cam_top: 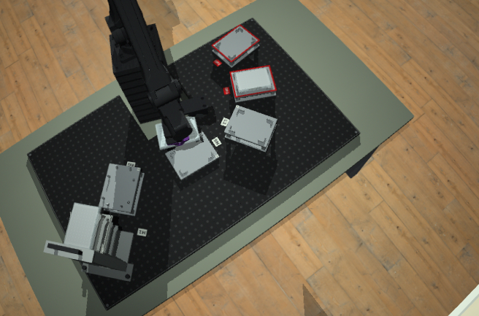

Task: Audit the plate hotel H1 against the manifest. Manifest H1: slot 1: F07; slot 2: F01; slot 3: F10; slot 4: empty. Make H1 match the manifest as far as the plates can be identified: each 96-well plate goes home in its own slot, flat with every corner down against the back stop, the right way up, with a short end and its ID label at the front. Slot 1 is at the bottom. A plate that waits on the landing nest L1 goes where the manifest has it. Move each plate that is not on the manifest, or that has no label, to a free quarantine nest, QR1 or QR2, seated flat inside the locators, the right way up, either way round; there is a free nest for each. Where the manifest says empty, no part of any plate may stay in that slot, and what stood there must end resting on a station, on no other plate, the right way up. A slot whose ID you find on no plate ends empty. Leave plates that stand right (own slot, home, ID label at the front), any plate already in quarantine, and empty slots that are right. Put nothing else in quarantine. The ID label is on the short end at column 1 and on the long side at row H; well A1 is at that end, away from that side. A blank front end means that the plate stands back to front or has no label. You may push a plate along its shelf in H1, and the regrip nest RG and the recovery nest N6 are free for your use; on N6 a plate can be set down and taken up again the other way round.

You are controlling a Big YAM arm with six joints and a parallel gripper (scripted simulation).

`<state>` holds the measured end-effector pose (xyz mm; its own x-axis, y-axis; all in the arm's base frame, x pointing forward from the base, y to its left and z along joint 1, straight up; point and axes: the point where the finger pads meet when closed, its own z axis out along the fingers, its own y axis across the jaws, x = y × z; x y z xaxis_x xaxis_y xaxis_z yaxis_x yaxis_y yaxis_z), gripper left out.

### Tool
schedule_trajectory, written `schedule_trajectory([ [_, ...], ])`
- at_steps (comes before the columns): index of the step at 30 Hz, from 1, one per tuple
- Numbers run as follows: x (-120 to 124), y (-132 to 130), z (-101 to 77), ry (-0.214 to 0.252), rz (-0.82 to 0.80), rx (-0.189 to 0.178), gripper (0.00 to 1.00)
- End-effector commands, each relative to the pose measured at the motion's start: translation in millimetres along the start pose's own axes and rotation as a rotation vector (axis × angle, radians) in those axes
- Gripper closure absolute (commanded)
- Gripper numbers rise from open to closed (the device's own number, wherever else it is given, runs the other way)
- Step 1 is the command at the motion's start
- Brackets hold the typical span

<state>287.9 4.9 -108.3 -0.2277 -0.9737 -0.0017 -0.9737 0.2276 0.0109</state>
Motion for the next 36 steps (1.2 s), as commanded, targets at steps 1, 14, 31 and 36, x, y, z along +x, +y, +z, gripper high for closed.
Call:
schedule_trajectory([
  [1, -14.3, -5.3, -9.0, -0.013, -0.121, 0.046, 0.14],
  [14, -22.0, -2.9, 2.5, -0.007, -0.311, 0.033, 0.14],
  [31, -23.3, -5.9, 43.2, -0.008, -0.312, 0.035, 0.14],
  [36, -22.2, -1.6, 57.4, -0.007, -0.313, 0.028, 0.14],
])
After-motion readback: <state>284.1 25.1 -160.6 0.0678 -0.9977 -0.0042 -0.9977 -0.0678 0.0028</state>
